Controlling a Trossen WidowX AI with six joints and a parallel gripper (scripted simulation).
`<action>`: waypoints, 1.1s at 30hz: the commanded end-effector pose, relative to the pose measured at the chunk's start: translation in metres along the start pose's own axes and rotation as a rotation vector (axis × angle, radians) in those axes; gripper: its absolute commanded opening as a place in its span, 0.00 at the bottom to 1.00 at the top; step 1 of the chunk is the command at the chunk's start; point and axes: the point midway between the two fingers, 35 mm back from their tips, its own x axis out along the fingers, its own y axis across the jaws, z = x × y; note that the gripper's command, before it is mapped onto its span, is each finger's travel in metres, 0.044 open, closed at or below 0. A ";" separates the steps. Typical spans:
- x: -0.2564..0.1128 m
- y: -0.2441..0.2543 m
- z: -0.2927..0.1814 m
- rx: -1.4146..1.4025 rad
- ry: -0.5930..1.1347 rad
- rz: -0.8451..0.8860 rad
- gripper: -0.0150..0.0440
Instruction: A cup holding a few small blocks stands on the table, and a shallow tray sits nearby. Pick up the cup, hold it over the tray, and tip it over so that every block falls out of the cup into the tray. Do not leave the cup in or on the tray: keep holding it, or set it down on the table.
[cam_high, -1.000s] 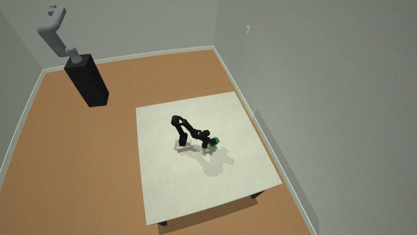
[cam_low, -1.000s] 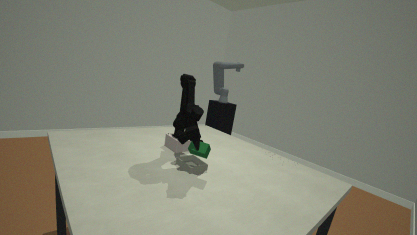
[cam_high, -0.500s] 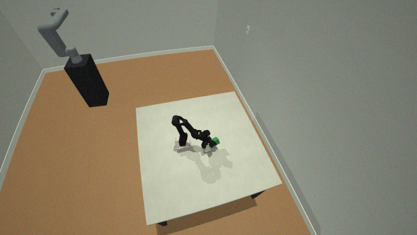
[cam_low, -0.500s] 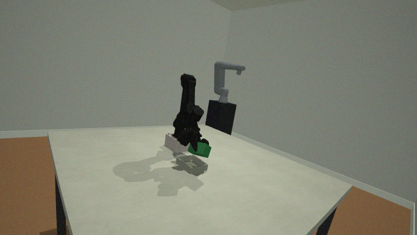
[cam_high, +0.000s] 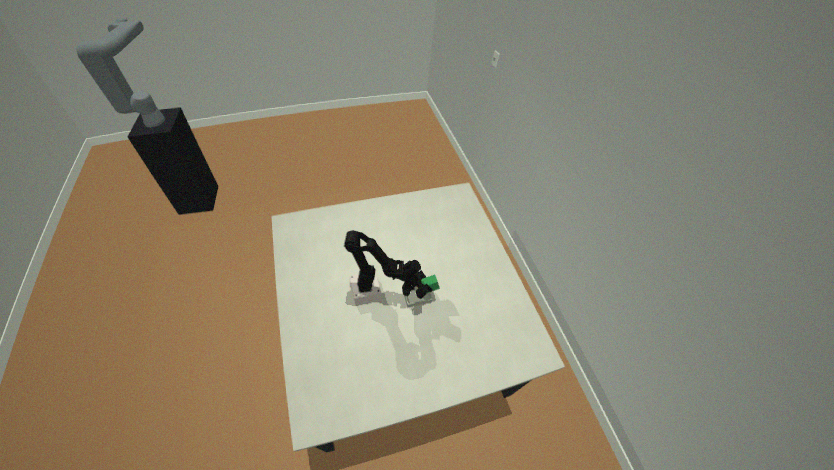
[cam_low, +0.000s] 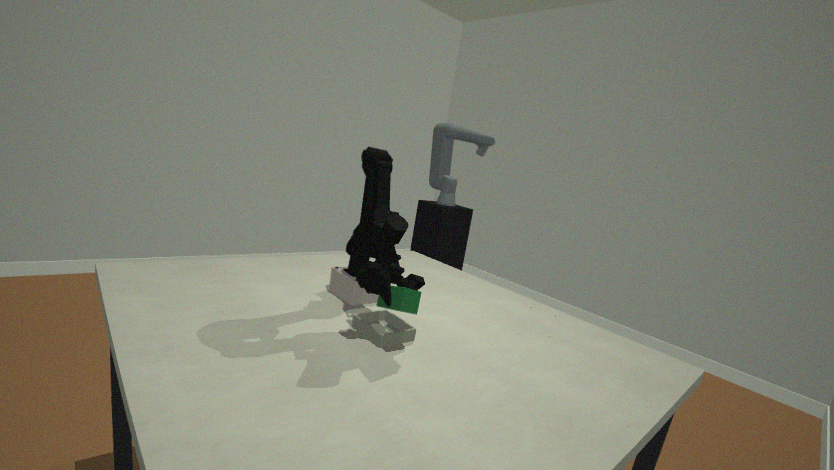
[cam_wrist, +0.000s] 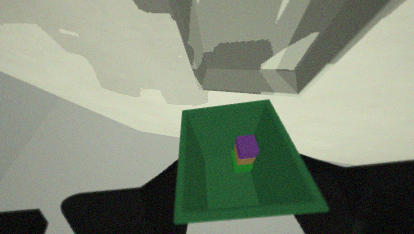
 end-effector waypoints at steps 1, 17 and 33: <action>0.001 0.002 -0.003 0.089 0.008 0.008 0.25; 0.003 0.001 -0.003 0.252 0.018 0.010 0.25; 0.008 0.002 -0.002 0.251 0.118 0.034 0.25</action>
